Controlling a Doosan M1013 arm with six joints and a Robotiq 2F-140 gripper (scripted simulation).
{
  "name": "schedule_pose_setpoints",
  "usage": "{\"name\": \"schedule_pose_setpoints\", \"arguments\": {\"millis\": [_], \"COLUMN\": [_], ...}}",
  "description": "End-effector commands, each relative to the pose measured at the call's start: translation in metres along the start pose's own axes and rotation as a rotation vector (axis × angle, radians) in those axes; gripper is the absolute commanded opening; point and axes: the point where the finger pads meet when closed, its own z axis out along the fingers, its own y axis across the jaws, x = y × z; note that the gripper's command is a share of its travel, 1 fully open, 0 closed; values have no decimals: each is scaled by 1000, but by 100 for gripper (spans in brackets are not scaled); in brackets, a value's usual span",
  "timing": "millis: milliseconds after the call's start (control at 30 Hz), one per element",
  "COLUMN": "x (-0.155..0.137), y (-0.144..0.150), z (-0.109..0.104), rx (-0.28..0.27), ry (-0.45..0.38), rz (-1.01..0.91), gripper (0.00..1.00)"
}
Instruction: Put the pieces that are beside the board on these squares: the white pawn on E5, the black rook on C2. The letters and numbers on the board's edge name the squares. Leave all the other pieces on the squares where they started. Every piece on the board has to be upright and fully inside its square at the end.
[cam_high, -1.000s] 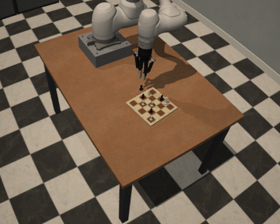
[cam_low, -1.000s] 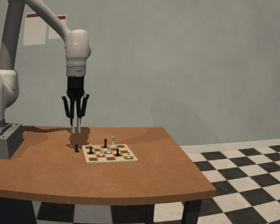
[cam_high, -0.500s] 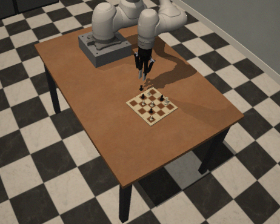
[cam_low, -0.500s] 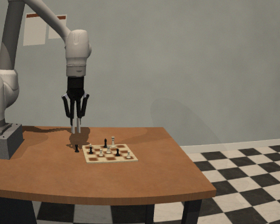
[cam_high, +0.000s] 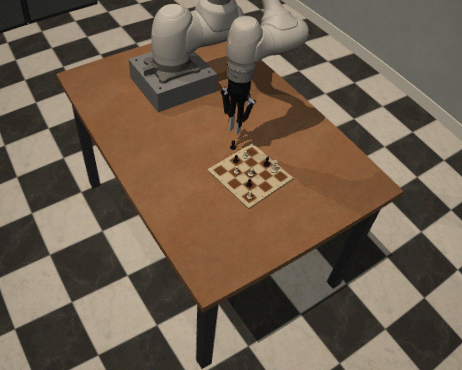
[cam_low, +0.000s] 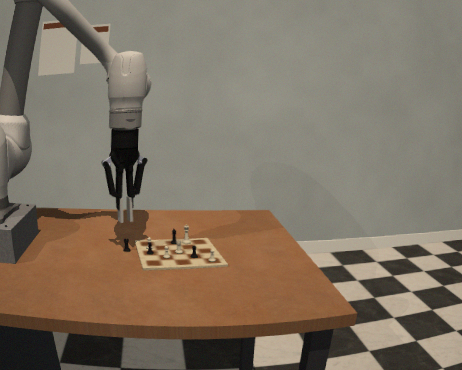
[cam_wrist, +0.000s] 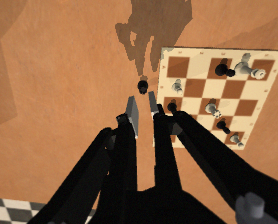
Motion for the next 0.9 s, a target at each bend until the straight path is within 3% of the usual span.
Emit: {"name": "schedule_pose_setpoints", "arguments": {"millis": [0, 867], "x": [0, 1], "y": [0, 0], "z": [1, 35], "rx": [0, 0], "ry": [0, 0], "rz": [0, 0], "gripper": [22, 22]}}
